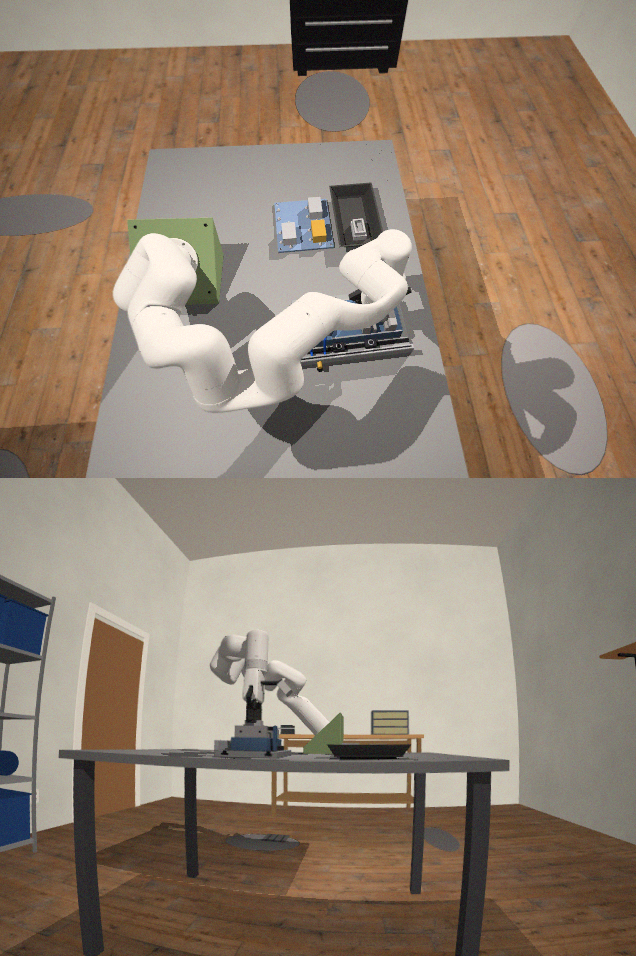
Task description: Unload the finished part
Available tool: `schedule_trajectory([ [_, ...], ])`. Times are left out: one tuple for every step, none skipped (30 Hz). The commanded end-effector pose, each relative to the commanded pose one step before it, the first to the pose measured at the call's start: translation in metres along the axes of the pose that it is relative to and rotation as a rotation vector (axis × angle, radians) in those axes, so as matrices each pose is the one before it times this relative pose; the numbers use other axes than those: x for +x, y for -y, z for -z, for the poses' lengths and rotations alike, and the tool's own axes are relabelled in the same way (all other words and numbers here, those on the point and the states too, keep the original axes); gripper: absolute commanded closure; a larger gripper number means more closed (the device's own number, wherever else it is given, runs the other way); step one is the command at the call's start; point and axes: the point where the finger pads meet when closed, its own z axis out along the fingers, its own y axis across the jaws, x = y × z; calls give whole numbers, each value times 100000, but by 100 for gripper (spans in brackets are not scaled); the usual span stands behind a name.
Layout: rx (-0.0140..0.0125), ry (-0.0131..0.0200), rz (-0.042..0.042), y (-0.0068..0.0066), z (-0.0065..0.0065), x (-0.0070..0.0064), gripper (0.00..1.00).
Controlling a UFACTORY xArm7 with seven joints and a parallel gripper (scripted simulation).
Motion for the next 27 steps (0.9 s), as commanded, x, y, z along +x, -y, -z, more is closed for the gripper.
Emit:
schedule_trajectory([
  [-529,-62,30,-124,262,47,31],
  [0,0,0,0,0,0,31],
  [0,0,0,0,0,0,31],
  [0,0,0,0,0,0,31],
  [0,0,0,0,0,0,31],
  [0,0,0,0,0,0,31],
  [0,0,0,0,0,0,31],
  [0,0,0,0,0,0,31],
  [0,0,0,0,0,0,100],
  [0,0,0,0,0,0,100],
  [0,0,0,0,0,0,100],
  [0,0,0,0,0,0,100],
  [0,0,0,0,0,0,100],
  [0,0,0,0,0,0,100],
  [0,0,0,0,0,0,100],
  [0,0,0,0,0,0,100],
  [0,0,0,0,0,0,100],
  [0,0,0,0,0,0,100],
  [0,0,0,0,0,0,100],
  [0,0,0,0,0,0,100],
  [0,0,0,0,0,0,100],
  [0,0,0,0,0,0,100],
  [0,0,0,0,0,0,100],
  [0,0,0,0,0,0,100],
  [0,0,0,0,0,0,100],
  [0,0,0,0,0,0,100],
  [0,0,0,0,0,0,100],
])
